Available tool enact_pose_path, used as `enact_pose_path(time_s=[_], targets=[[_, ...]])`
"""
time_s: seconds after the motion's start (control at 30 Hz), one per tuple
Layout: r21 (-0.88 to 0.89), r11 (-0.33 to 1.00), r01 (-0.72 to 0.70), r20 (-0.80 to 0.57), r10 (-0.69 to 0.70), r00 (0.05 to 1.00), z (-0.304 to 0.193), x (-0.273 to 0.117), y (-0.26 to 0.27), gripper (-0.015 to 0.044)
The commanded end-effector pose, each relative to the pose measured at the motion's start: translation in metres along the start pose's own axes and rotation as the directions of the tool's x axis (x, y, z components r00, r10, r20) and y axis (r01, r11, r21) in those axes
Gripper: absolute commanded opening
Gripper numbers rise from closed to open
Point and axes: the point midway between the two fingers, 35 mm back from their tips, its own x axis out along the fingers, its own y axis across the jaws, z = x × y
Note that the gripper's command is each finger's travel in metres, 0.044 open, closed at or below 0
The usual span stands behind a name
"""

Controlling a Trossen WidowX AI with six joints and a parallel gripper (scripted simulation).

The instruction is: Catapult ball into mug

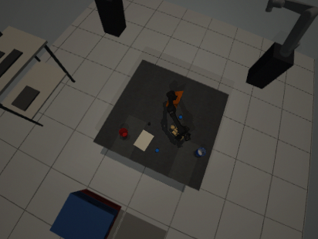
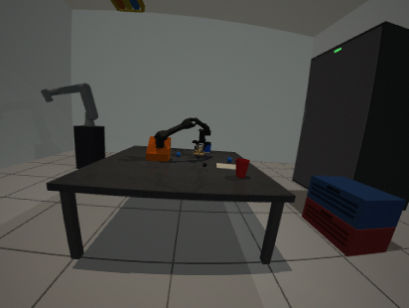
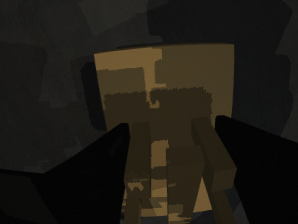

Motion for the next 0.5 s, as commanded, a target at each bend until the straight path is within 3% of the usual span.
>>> enact_pose_path(time_s=[0.0,0.47], targets=[[-0.01,1.0,0.008,-0.003,-0.008,1.0,0.0,0.005,0.0,0.0],[-0.002,1.0,0.001,-0.003,-0.001,1.0,-0.001,0.023,-0.001,0.0]])
